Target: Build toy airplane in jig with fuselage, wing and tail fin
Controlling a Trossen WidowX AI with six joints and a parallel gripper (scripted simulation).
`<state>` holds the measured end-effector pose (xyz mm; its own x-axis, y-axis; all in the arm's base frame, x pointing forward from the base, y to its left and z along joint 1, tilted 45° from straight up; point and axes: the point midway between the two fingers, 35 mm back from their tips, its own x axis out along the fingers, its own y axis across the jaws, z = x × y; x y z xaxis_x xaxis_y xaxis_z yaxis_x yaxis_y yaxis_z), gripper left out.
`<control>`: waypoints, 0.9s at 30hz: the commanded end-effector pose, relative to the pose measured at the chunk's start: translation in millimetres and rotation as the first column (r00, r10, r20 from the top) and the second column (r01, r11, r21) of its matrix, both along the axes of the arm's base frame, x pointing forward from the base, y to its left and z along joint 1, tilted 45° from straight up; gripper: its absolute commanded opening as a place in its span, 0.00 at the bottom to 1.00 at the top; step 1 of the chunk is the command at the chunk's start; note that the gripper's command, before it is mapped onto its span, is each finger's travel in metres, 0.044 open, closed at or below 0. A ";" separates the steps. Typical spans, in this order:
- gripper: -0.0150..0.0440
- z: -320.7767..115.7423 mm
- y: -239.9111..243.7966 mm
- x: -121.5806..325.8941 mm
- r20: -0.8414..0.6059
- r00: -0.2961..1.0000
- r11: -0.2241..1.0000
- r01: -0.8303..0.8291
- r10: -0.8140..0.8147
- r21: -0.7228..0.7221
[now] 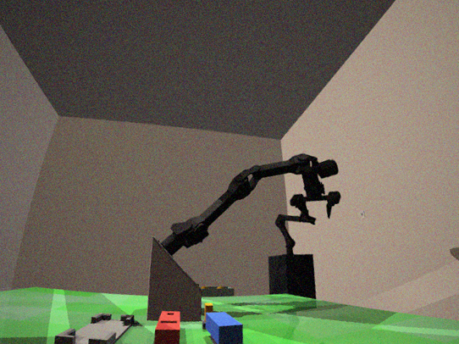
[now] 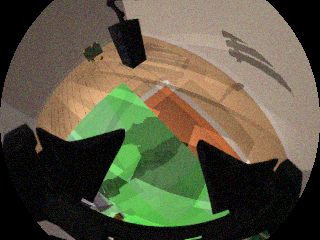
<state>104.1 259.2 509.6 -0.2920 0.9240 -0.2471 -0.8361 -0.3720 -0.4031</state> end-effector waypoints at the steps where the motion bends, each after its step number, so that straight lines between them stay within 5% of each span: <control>1: 0.98 0.0 0.0 0.0 0.000 1.000 1.000 0.000 0.000 0.000; 14: 1.00 -100.2 -4.0 138.1 -0.266 0.885 0.913 0.316 -0.382 -0.257; 27: 1.00 -267.9 -96.1 254.1 -0.509 0.401 0.648 0.477 -0.762 -0.593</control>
<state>340.0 191.2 286.2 0.1018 0.8524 -0.5128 -0.9130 0.2848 0.2921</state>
